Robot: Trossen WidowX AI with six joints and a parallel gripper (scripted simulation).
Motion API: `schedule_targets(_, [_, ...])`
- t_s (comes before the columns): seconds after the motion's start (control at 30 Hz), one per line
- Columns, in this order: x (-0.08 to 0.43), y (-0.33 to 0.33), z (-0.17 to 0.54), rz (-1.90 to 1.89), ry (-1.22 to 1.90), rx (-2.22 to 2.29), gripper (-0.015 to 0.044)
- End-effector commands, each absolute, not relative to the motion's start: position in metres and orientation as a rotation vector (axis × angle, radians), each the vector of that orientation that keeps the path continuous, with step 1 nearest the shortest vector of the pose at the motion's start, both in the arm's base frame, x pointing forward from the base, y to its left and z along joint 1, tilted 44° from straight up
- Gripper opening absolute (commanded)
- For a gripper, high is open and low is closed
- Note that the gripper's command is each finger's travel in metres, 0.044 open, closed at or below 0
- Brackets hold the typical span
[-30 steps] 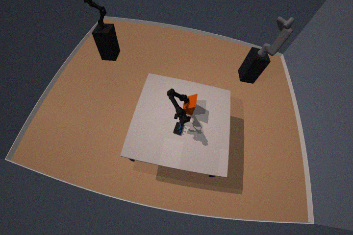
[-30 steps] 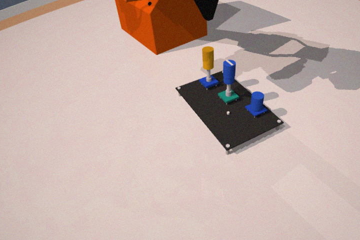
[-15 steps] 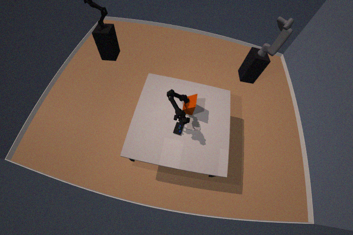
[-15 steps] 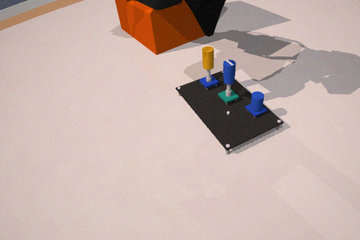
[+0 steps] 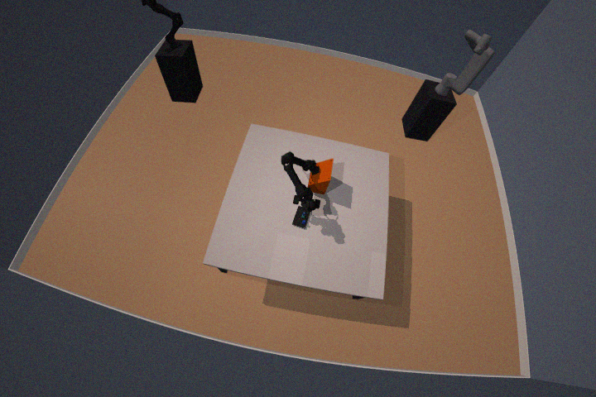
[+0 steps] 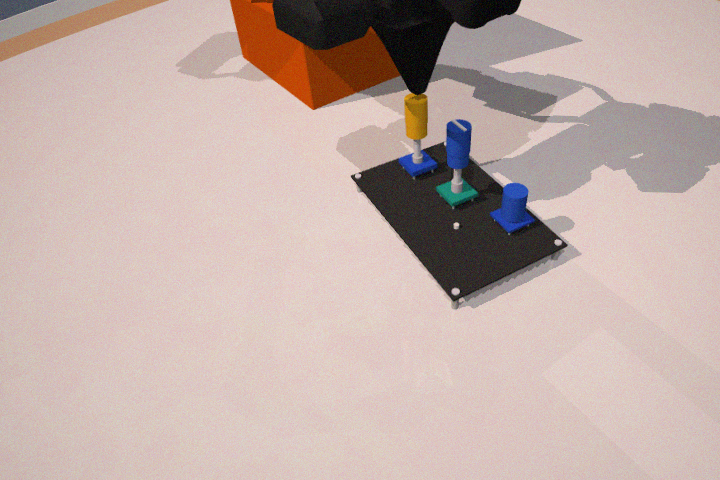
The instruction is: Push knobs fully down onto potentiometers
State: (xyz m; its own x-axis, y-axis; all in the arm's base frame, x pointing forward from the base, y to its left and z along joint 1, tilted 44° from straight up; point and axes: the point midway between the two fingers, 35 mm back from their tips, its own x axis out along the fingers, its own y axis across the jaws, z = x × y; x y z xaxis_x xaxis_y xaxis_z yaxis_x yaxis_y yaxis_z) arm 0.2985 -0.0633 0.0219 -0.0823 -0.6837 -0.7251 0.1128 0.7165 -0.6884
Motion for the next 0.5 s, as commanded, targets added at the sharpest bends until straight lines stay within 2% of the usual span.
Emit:
schedule_targets(0.0, [0.2964, -0.0642, 0.0206, -0.705, 1.525, -0.496, 0.0000])
schedule_targets(0.47, [0.2963, -0.0657, 0.0191, -0.705, 1.525, -0.496, 0.0000])
